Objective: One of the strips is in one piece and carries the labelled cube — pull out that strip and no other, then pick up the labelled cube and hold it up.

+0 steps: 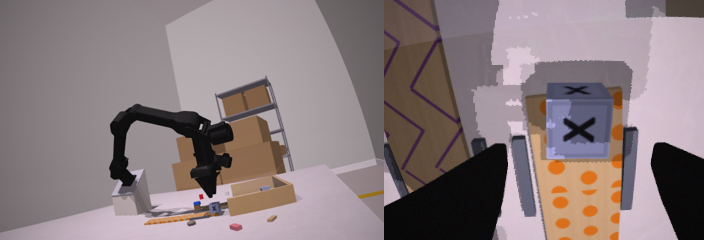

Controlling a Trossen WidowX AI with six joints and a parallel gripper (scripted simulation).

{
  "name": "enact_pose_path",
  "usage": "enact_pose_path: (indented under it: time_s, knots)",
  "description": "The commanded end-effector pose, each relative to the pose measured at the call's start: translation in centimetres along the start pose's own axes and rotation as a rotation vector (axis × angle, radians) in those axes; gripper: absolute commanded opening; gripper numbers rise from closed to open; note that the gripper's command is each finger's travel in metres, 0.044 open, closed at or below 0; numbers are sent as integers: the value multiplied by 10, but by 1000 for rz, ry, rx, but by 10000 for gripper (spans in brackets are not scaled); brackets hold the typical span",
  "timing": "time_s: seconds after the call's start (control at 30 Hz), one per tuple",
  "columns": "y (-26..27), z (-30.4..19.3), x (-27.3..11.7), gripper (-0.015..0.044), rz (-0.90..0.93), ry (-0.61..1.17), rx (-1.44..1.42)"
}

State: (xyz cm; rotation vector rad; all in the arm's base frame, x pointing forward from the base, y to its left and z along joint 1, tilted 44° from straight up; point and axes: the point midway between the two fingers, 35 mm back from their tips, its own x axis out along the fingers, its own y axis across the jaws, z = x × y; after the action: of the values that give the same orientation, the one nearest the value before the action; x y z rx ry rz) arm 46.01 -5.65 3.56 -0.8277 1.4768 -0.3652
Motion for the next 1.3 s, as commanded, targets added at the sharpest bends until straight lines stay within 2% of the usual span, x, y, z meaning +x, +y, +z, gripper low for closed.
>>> enact_pose_path:
  time_s: [0.0, 0.93, 1.07, 1.27]
  knots:
    - [-1, 0, 8, 250, -3, 3, -2]
    - [-2, -1, 48, 250, -5, 4, -3]
    - [-2, 0, 45, 145, -5, 2, 3]
    - [-2, 0, 45, 105, -5, 2, 3]
